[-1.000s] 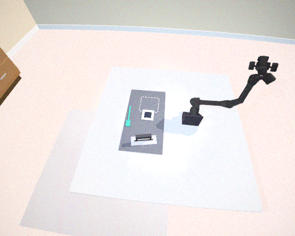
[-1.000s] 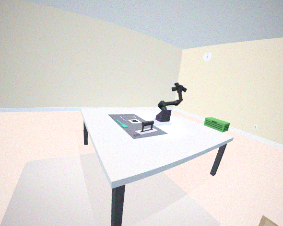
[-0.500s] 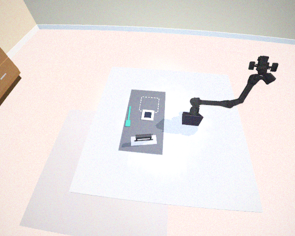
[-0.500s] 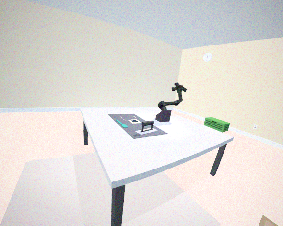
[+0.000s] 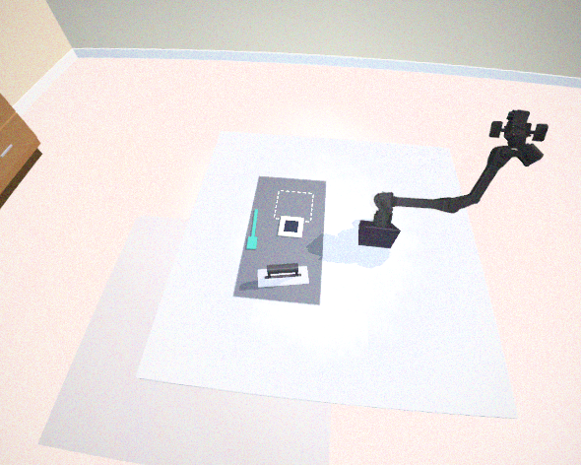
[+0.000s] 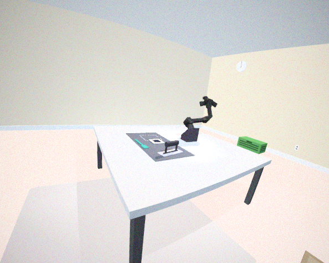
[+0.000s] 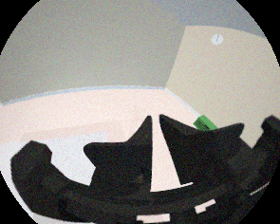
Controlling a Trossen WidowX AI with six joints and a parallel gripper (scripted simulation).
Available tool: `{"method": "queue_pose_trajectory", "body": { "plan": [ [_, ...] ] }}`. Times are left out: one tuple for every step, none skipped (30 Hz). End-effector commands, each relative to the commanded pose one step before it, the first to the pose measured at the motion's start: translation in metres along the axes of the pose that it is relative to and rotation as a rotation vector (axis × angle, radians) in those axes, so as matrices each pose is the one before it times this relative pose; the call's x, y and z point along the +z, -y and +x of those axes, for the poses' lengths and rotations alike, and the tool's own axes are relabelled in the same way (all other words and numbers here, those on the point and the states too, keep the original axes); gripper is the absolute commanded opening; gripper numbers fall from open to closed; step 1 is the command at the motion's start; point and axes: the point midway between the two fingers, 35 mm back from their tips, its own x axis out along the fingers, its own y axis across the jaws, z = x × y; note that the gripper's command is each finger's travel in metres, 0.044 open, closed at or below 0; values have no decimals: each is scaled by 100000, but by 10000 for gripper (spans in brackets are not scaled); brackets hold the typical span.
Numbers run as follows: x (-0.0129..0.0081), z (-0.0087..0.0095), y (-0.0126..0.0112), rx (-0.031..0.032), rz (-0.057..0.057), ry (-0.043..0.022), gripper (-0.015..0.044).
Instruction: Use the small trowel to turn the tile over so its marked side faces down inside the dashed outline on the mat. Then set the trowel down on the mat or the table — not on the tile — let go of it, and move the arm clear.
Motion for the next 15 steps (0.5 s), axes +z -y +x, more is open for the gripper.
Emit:
{"method": "queue_pose_trajectory", "body": {
  "plan": [
    [3,-1,3,-17,-2,11,126],
    [204,46,-108,20,184,369,152],
    [610,137,-330,75,557,1112,179],
    [1008,228,-570,179,945,1865,205],
    [1252,398,-985,1246,468,1998,231],
    [1239,445,-1110,1664,238,1874,257],
    [1192,511,-1268,2290,-214,1575,270],
    [1171,516,-1288,2342,-201,1543,270],
    [1111,504,-1263,2315,-185,1457,270],
    [900,422,-1052,1937,-140,1179,270],
    [1004,478,-1206,2228,-146,1311,270],
    [984,508,-1282,2358,90,1667,270],
    [925,491,-1244,2312,110,1577,270],
    [906,494,-1257,2360,134,1553,270],
    [886,497,-1269,2406,156,1527,270]
  ]
}}
